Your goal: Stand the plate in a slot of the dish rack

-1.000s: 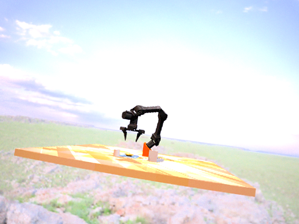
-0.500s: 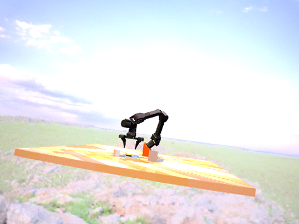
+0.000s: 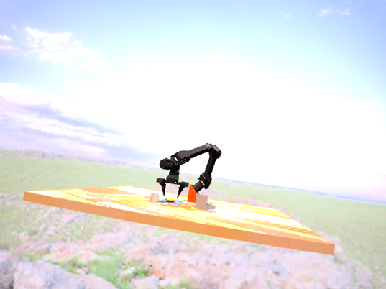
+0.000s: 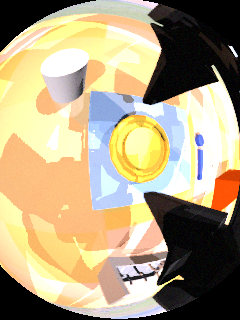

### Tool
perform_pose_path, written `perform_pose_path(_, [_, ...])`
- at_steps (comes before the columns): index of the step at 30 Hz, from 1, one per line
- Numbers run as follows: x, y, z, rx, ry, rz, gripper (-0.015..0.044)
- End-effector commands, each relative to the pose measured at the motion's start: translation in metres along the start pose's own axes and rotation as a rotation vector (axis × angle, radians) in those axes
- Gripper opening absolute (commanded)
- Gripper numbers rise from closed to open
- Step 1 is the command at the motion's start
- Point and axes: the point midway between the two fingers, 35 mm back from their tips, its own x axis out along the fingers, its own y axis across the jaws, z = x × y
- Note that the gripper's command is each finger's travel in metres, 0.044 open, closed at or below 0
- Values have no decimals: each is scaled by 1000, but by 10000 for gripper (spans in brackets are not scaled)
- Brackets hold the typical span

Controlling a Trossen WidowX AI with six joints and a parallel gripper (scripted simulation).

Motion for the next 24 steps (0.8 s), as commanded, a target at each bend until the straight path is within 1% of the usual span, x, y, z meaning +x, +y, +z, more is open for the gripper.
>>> perform_pose_path(1, [8,0,-1,4,0,4,400])
perform_pose_path(15, [27,0,-4,4,0,5,400])
perform_pose_path(18, [27,0,-4,4,0,5,382])
perform_pose_path(24, [27,0,-4,4,0,5,375])
